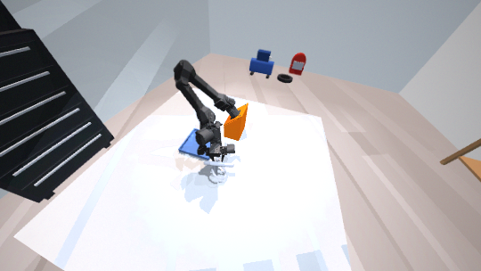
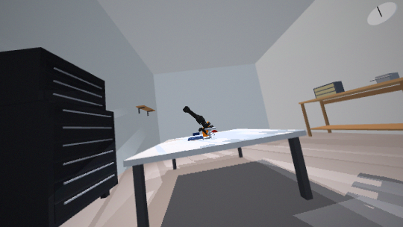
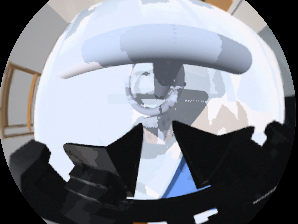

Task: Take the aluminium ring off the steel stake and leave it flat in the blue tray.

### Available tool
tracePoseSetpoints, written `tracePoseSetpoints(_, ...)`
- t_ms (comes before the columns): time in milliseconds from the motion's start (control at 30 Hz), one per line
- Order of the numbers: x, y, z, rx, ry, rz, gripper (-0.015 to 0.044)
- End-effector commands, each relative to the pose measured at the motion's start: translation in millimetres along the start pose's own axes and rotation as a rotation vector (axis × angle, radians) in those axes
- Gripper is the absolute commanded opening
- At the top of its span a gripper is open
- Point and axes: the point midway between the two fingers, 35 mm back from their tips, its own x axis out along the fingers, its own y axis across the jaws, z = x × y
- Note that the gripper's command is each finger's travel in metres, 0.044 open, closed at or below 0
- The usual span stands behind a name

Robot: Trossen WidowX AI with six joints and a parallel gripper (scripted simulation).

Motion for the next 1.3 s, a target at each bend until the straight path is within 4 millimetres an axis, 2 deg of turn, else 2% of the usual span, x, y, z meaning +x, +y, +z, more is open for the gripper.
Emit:
tracePoseSetpoints(0, -2, -2, 3, 0.008, 0.017, 0.003, 0.0000)
tracePoseSetpoints(1267, -27, -17, 10, 0.031, 0.214, 0.048, 0.0000)
